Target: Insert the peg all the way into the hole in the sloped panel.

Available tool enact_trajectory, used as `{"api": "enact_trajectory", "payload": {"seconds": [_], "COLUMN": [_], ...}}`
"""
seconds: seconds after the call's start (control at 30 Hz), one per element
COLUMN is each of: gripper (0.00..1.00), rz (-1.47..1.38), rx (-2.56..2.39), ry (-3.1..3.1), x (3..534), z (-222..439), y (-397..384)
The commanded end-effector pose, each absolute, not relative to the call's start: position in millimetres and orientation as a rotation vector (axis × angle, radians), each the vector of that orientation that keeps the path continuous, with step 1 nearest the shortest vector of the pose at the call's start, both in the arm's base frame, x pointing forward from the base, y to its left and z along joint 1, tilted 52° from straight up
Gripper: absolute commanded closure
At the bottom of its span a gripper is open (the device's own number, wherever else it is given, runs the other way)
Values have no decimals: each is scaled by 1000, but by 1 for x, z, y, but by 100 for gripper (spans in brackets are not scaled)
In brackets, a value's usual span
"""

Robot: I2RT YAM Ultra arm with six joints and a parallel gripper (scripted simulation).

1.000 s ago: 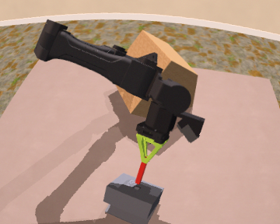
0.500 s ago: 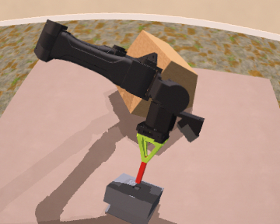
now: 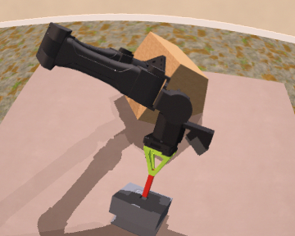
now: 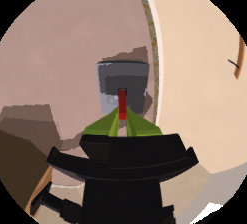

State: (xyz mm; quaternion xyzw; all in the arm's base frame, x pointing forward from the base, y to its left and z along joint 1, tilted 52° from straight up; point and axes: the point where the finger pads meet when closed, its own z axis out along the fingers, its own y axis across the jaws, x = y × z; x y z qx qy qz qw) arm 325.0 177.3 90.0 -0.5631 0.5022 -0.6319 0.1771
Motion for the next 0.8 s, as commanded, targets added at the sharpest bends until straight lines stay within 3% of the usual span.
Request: {"api": "enact_trajectory", "payload": {"seconds": [0.0,0.77], "gripper": [100,100], "rz": [-1762,-1762], "rx": [-1596,-1596], "ry": [1392,1392], "x": [325,345], "z": [87,84], "y": [183,174]}}
